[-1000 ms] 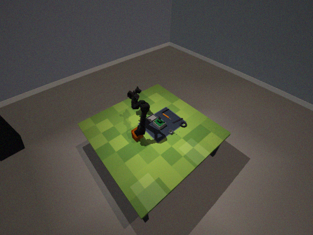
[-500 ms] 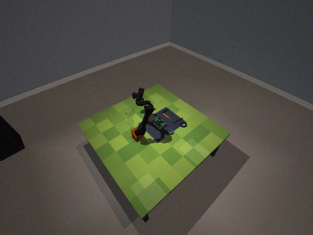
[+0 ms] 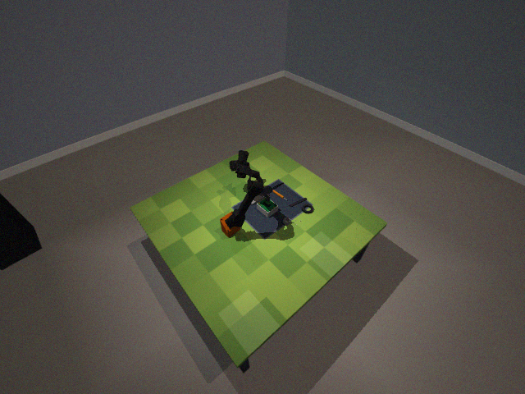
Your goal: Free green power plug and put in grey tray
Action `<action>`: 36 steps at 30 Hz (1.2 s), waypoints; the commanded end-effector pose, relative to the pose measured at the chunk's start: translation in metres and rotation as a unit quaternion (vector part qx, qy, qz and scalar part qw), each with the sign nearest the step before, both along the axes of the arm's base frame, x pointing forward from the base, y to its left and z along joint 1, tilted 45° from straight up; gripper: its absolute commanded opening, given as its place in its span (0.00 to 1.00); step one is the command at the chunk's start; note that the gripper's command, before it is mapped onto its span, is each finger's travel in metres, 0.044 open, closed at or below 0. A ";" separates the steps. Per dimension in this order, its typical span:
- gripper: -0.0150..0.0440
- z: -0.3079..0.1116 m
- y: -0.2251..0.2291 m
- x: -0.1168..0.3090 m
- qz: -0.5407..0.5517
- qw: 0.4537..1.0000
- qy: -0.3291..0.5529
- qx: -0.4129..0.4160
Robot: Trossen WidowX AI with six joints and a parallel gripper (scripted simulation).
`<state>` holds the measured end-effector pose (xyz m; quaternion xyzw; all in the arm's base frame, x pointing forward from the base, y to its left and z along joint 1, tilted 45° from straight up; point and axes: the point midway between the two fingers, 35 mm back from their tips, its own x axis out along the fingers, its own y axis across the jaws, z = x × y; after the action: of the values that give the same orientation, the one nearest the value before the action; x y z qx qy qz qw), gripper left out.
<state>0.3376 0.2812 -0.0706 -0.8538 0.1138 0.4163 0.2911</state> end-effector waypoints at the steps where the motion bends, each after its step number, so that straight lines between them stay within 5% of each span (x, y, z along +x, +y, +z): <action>1: 0.98 -0.001 -0.003 0.000 -0.001 1.000 0.004 -0.007; 14: 0.98 0.066 -0.130 -0.018 0.049 0.933 0.194 -0.300; 30: 0.98 0.166 -0.226 -0.067 0.131 0.795 0.392 -0.444; 36: 0.98 0.161 -0.220 -0.064 0.126 0.802 0.385 -0.439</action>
<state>0.2751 0.0608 0.0855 -0.6722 0.2809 0.6459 -0.2280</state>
